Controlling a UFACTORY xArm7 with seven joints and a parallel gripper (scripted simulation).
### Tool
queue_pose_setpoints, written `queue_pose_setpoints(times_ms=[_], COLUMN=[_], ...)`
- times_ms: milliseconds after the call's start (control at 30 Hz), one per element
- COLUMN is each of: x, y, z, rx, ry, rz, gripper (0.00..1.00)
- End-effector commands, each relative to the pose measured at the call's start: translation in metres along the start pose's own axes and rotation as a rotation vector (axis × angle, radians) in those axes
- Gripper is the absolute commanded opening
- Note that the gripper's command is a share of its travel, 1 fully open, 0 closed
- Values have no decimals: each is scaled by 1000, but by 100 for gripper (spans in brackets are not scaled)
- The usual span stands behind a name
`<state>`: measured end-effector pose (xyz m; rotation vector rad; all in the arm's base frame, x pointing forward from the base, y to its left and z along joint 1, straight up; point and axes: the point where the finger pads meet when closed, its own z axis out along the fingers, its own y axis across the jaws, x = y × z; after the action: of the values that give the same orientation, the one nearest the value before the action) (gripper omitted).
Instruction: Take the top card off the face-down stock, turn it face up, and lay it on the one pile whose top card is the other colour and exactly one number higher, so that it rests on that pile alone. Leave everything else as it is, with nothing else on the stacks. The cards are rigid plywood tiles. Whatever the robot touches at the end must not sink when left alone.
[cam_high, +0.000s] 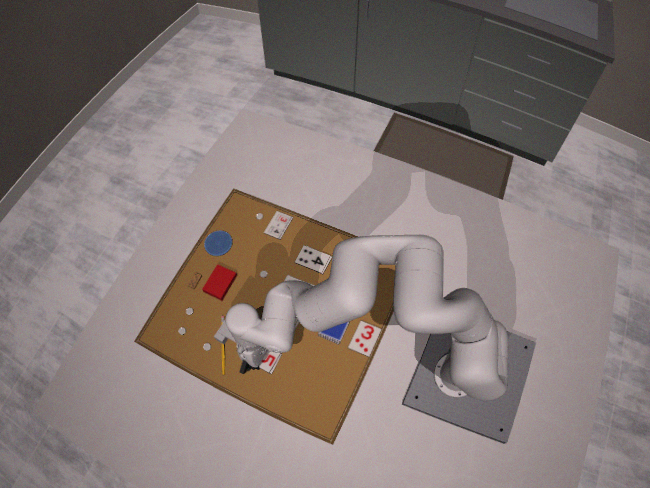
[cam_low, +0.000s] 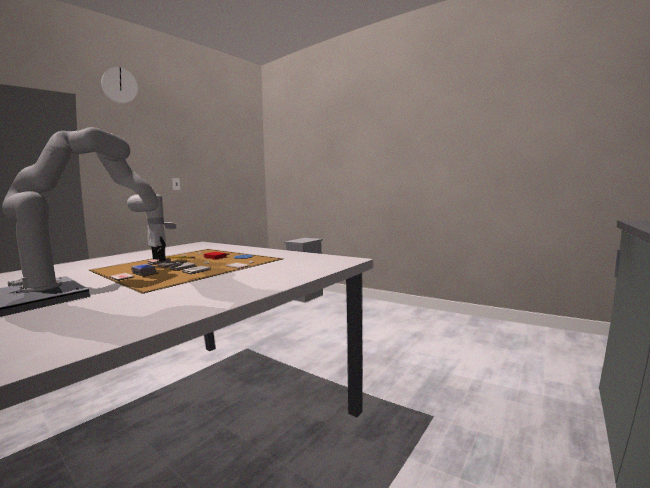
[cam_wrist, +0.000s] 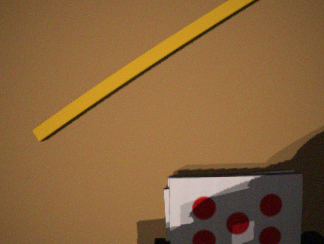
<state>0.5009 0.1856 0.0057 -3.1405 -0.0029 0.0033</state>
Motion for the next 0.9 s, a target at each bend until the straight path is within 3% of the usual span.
queue_pose_setpoints(times_ms=[0, 33, 867], x=[2, 2, 2], y=[-1, -1, -1], z=[-2, -2, -2], rx=[2, 2, 2], ry=[5, 5, 5], rz=[0, 0, 0], gripper=[74, 87, 87])
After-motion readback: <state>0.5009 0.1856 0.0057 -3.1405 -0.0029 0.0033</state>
